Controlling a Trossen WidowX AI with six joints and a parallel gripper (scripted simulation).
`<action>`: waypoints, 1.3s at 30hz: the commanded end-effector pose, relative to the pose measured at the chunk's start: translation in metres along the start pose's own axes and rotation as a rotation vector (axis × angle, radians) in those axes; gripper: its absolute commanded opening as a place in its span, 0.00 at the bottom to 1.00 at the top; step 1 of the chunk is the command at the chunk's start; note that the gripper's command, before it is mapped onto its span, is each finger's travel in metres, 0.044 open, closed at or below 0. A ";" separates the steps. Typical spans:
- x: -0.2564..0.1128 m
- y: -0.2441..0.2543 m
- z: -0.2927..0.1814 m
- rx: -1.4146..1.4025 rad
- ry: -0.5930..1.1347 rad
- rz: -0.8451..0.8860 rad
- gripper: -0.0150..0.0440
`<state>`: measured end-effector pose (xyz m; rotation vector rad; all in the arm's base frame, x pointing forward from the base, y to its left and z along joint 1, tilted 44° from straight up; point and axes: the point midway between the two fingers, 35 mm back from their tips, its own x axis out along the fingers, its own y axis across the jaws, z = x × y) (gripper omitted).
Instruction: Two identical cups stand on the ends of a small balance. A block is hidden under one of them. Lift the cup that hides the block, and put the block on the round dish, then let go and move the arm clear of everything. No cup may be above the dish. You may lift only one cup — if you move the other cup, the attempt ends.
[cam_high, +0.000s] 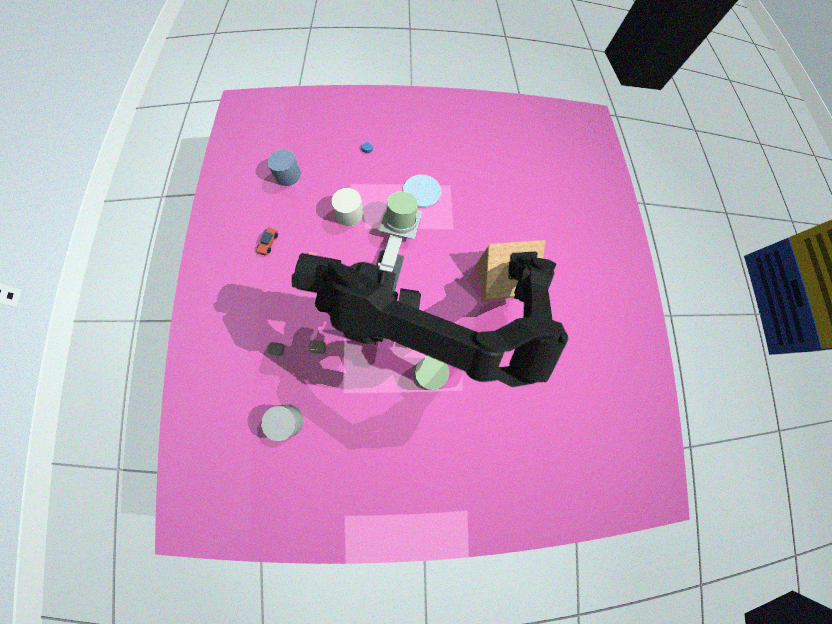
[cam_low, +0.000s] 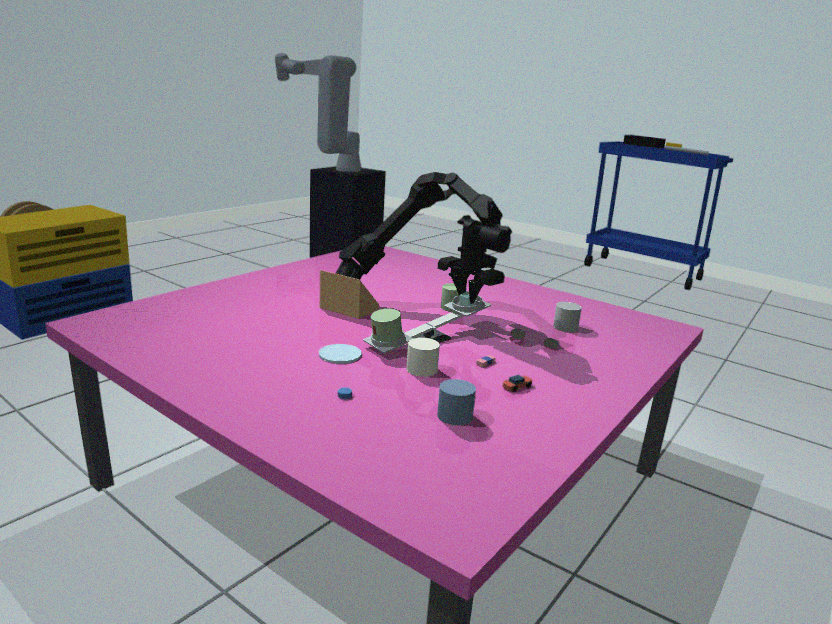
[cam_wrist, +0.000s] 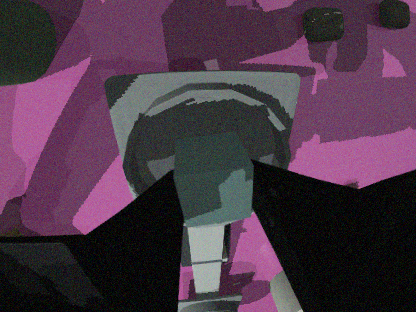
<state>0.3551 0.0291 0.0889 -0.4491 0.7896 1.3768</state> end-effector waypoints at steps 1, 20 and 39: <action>0.001 0.001 0.000 0.006 -0.004 0.001 0.44; -0.090 0.001 -0.001 0.110 -0.012 -0.051 0.25; -0.079 -0.018 -0.140 0.090 0.039 -0.057 0.25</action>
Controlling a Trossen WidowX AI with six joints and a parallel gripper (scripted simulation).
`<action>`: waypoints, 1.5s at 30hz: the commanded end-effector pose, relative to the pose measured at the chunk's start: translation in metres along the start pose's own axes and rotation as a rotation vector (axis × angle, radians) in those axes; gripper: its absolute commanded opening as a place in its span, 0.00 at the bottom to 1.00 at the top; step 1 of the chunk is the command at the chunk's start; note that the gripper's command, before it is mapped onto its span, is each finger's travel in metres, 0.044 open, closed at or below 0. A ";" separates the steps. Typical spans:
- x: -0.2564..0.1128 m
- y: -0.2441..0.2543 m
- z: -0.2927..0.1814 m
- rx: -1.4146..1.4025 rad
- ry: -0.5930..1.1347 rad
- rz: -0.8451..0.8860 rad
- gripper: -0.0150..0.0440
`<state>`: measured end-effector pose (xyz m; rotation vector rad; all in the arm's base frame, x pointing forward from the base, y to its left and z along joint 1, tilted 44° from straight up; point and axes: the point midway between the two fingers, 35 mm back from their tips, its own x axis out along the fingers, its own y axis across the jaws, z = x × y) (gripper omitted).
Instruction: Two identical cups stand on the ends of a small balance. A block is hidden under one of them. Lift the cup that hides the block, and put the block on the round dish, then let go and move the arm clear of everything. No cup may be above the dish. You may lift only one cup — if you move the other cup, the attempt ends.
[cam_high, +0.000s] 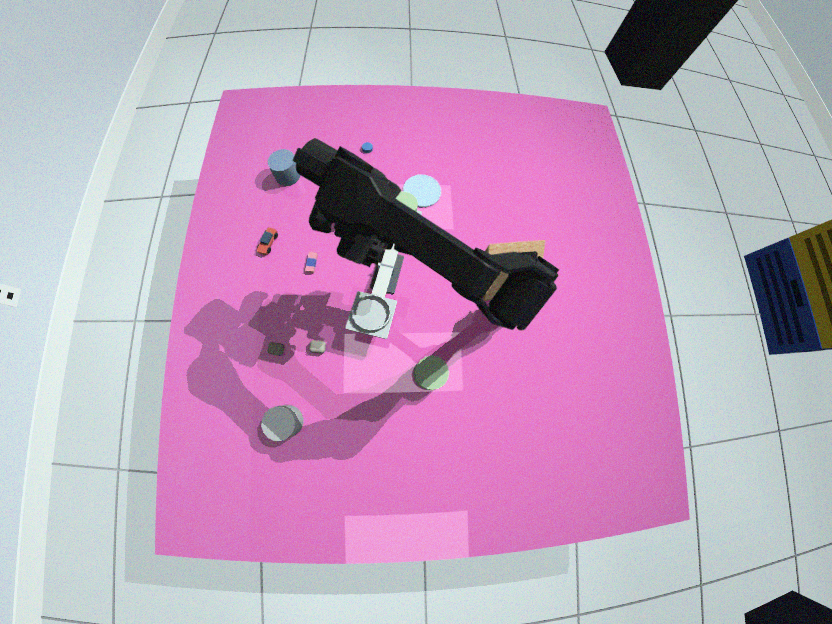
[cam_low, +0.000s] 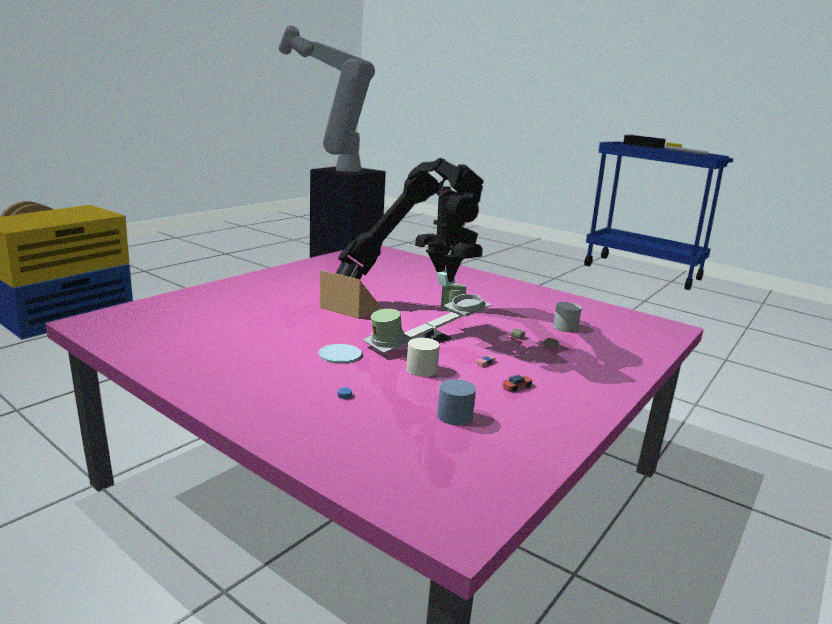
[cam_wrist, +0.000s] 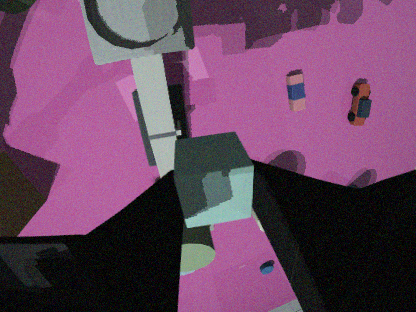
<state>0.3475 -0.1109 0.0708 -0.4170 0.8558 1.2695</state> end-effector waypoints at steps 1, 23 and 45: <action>0.007 -0.001 -0.037 -0.009 0.011 0.007 0.25; 0.066 0.044 -0.225 -0.067 0.009 0.048 0.25; 0.130 0.070 -0.261 -0.088 -0.009 0.061 0.25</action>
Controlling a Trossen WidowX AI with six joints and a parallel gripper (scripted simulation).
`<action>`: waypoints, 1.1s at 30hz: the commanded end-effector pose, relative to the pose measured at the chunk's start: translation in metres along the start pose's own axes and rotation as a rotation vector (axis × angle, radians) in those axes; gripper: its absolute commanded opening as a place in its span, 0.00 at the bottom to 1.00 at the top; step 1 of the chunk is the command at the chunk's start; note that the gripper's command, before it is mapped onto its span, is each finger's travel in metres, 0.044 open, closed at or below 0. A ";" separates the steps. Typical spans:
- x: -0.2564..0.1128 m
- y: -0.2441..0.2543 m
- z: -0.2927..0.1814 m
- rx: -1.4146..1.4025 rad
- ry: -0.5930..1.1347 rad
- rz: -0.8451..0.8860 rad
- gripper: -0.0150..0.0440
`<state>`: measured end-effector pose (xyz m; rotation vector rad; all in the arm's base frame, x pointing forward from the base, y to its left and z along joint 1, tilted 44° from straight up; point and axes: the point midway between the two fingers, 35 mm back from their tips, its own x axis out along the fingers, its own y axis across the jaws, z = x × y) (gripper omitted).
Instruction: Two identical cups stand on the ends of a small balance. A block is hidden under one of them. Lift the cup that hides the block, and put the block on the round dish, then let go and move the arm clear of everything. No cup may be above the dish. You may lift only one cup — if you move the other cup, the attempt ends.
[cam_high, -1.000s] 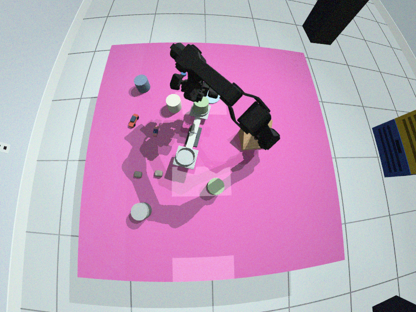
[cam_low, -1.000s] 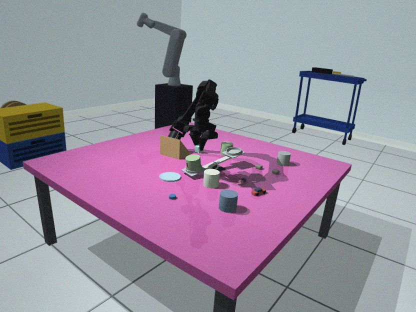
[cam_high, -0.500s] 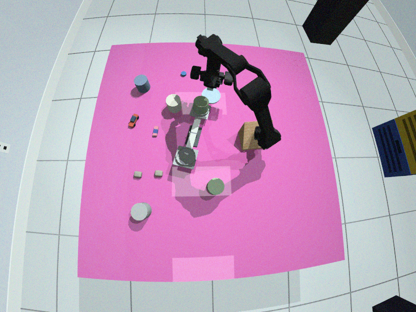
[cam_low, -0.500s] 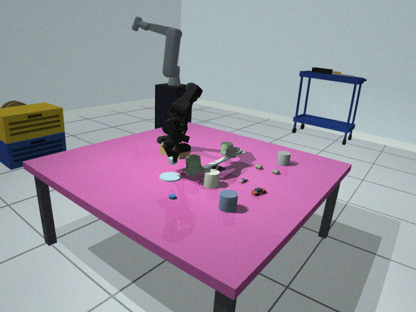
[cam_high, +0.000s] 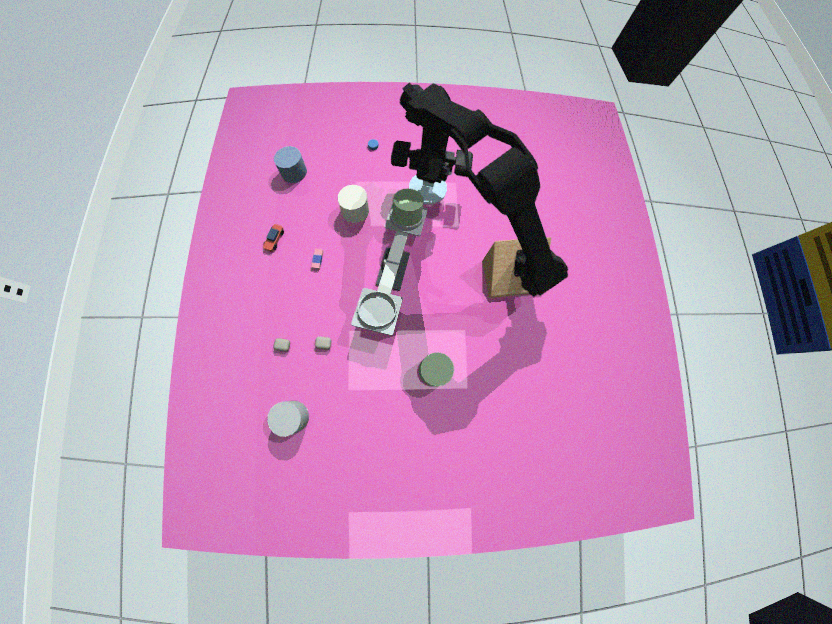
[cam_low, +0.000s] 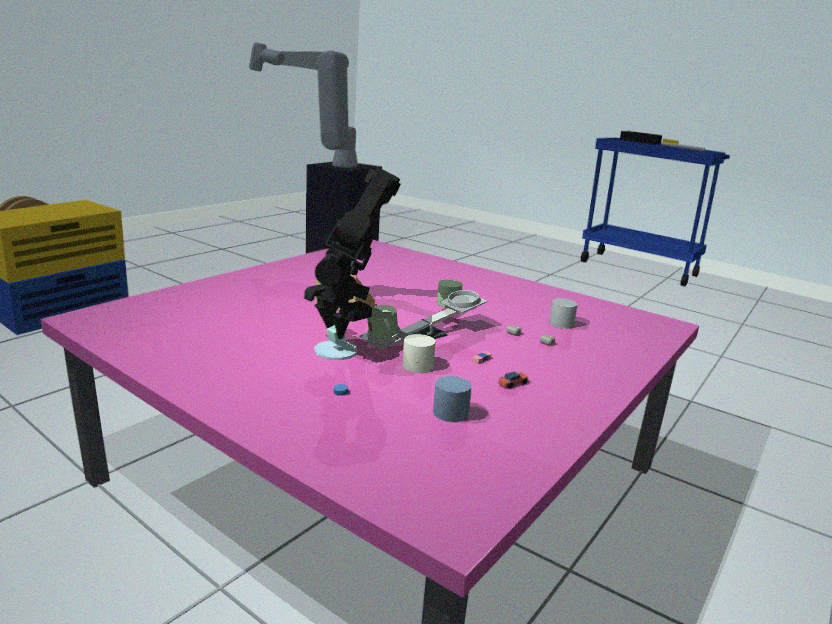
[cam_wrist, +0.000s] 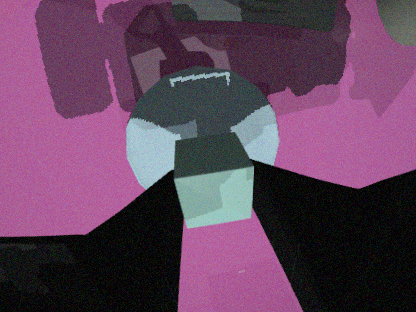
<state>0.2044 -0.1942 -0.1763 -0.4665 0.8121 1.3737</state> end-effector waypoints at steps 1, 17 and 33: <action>0.006 0.001 0.001 0.008 -0.005 -0.003 0.25; 0.026 0.001 0.001 0.008 -0.006 -0.003 0.25; 0.022 0.000 0.000 0.001 0.000 -0.003 0.92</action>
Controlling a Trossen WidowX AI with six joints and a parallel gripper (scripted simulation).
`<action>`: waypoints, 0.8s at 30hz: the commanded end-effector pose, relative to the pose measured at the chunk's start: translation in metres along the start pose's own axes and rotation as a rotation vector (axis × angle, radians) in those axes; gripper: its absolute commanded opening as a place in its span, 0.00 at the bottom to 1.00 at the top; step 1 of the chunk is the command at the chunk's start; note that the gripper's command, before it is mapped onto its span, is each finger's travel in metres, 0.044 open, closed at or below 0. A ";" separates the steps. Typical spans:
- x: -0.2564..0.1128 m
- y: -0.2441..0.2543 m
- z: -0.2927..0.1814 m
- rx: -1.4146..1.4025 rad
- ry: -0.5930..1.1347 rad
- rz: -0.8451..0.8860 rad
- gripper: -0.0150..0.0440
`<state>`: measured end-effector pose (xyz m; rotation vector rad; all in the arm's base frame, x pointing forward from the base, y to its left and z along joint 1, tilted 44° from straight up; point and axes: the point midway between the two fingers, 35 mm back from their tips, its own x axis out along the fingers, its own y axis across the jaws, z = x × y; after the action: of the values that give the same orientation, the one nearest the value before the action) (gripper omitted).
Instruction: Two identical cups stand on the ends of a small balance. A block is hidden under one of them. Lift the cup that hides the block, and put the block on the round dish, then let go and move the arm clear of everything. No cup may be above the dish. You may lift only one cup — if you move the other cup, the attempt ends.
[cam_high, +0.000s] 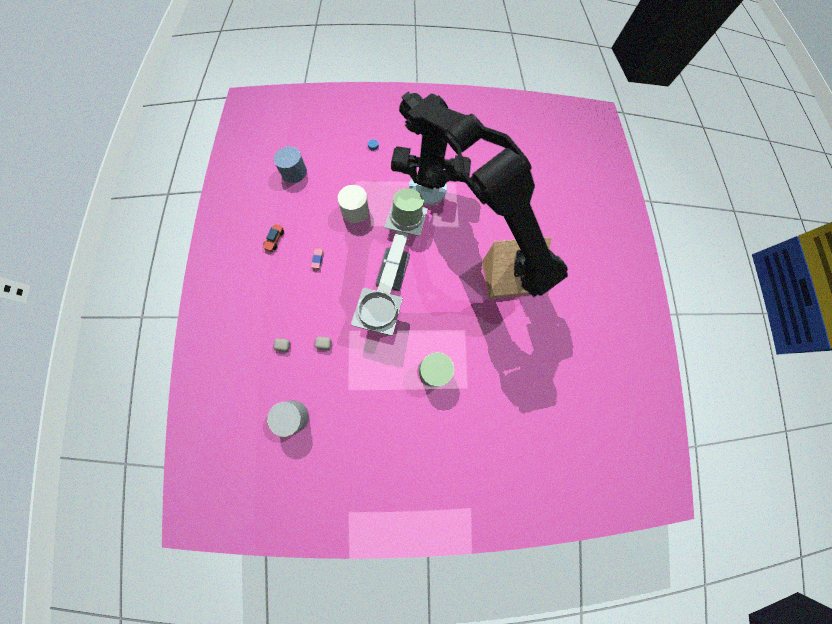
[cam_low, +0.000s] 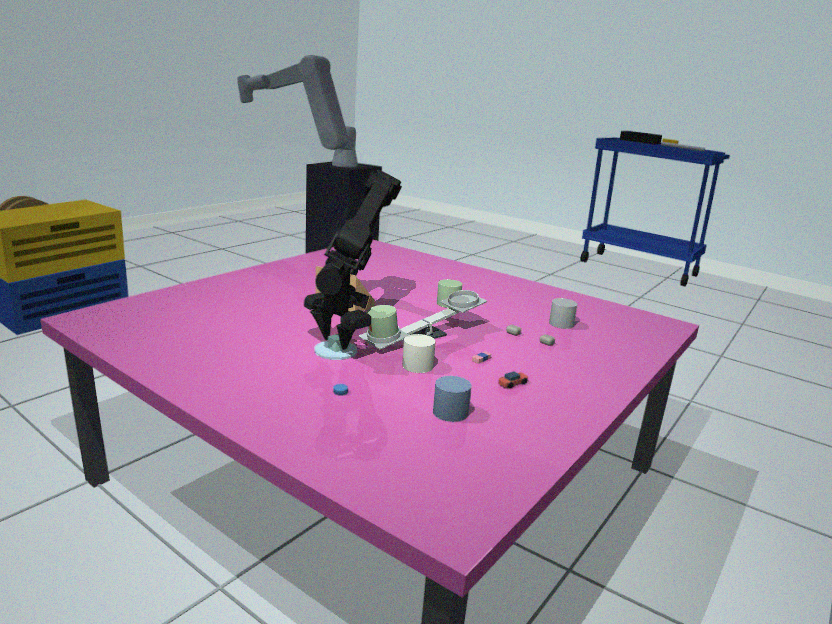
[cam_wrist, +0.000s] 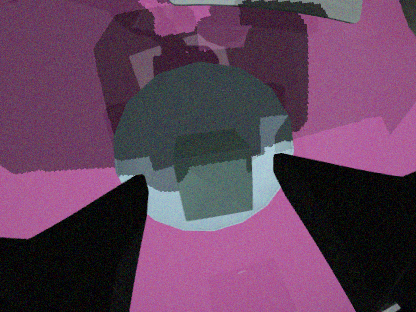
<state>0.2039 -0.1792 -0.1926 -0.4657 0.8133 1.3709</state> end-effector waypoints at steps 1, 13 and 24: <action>-0.003 0.000 0.000 -0.001 0.000 -0.001 0.97; -0.081 0.002 0.000 0.011 -0.003 -0.005 1.00; -0.104 0.004 0.001 0.015 -0.003 -0.010 1.00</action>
<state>0.2010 -0.2483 -0.1145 -0.4531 0.8193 1.3452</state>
